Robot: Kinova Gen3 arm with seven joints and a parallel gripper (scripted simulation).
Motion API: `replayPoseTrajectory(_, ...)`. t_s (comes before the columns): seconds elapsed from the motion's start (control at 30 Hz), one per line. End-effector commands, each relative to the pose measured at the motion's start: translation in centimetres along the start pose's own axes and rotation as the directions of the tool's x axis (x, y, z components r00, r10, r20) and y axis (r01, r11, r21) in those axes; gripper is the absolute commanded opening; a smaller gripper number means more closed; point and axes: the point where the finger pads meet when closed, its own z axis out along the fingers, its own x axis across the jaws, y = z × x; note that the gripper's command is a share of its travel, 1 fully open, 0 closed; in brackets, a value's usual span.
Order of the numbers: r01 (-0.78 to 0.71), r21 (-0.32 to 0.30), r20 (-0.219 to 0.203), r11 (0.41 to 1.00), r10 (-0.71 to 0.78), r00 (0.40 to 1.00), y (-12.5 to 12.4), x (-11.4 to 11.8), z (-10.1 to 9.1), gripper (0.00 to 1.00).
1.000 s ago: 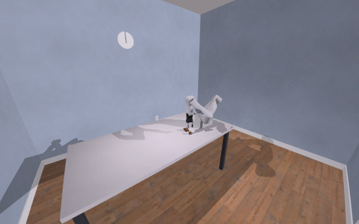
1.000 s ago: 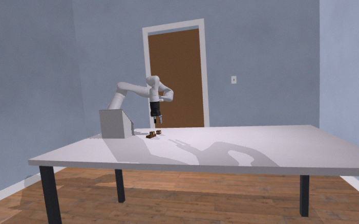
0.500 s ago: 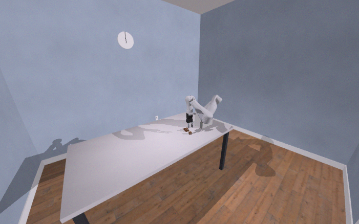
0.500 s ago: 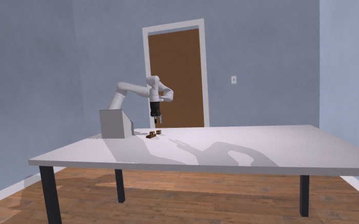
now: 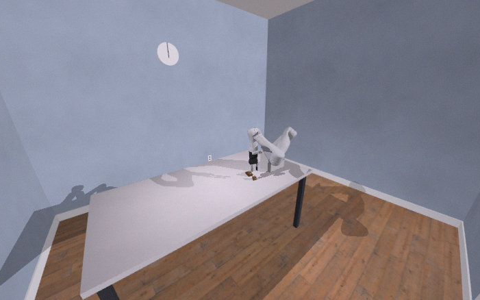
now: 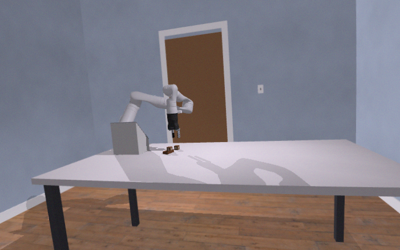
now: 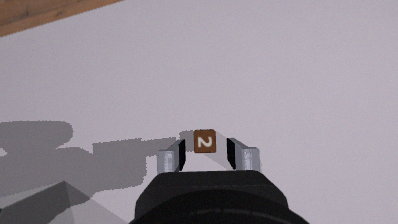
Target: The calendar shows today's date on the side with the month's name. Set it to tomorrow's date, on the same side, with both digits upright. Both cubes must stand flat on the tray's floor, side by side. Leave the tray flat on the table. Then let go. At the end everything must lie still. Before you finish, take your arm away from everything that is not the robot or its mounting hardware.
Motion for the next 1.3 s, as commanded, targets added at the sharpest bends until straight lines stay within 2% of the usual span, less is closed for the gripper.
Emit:
replayPoseTrajectory(0.0, 0.0, 0.0, -0.002, 1.0, 0.0, 1.0, 0.0, 0.0, -0.1, 0.87)
replayPoseTrajectory(0.7, 0.0, 0.0, -0.002, 1.0, 0.0, 1.0, 0.0, 0.0, 0.4, 0.87)
replayPoseTrajectory(1.27, 0.0, 0.0, -0.002, 1.0, 0.0, 1.0, 0.0, 0.0, 2.4, 0.87)
